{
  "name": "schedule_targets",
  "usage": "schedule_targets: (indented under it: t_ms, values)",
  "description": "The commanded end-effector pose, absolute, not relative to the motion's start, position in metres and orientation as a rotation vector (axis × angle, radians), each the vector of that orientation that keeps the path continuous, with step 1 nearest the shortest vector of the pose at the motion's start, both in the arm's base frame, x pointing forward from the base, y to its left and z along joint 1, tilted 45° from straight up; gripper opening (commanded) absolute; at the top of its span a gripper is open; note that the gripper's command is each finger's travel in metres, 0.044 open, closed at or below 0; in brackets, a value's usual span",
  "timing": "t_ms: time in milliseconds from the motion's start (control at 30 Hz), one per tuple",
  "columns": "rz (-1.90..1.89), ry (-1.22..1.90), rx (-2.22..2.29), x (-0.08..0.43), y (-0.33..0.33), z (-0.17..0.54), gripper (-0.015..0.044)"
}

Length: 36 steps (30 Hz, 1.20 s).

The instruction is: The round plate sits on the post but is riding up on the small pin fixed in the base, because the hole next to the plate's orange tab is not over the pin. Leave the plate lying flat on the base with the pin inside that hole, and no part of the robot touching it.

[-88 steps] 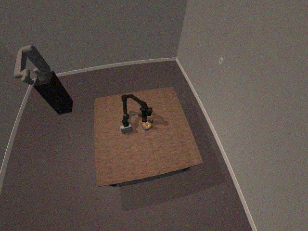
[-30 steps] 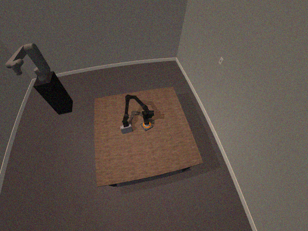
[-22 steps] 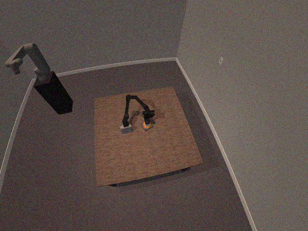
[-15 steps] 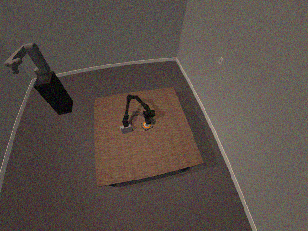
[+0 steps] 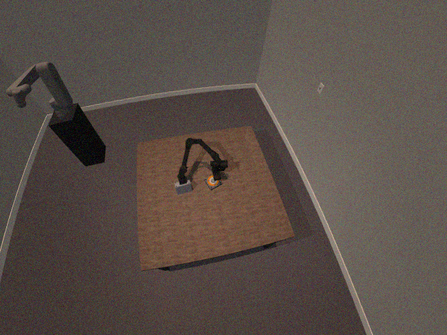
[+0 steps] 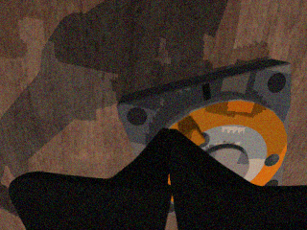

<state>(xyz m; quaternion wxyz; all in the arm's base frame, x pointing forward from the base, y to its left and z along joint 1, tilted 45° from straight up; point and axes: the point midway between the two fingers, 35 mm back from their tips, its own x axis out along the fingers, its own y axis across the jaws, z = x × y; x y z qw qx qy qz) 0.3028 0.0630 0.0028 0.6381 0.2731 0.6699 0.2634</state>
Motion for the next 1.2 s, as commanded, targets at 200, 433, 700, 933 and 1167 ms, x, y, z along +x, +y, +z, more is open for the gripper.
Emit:
schedule_targets:
  t_ms: [200, 433, 700, 933, 1167]
  values:
    - [0.601, 1.532, 0.616, 0.310, 0.057, -0.004, 0.0000]
    - [0.601, 1.532, 0.616, 0.313, 0.055, -0.006, 0.0000]
    - [0.601, 1.532, 0.616, 0.316, 0.053, -0.009, 0.0000]
    - [0.599, 1.532, 0.615, 0.318, 0.040, 0.003, 0.0000]
    - [0.599, 1.533, 0.615, 0.316, 0.020, 0.023, 0.0000]
